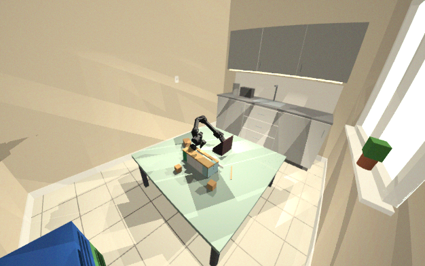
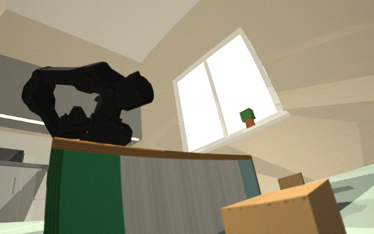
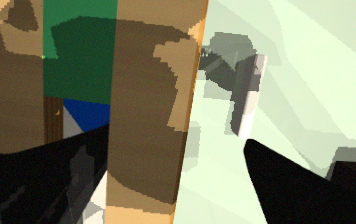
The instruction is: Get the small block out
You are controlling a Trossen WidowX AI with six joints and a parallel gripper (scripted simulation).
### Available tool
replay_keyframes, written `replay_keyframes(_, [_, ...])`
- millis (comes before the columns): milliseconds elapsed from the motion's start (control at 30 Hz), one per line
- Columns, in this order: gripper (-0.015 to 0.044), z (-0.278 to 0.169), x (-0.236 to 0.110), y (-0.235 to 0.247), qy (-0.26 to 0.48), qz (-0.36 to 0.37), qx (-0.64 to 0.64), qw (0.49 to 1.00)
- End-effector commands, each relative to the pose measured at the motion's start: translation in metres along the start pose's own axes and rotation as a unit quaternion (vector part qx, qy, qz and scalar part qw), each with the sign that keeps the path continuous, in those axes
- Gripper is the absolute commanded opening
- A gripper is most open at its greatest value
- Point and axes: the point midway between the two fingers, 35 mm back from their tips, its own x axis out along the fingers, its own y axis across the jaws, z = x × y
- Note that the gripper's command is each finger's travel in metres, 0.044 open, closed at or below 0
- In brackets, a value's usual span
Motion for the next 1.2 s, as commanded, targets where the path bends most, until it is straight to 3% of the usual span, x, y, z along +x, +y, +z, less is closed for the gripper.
replay_keyframes(0, [0.04,0.005,0.005,0.001,-0.007,-0.003,0.008,1.0])
replay_keyframes(733, [0.04,0.005,0.005,0.001,-0.007,-0.003,0.008,1.0])
replay_keyframes(1000, [0.04,0.01,-0.054,0.0,0.001,0.0,0.0,1.0])
replay_keyframes(1167, [0.04,0.01,-0.052,0.002,0.001,0.007,-0.001,1.0])
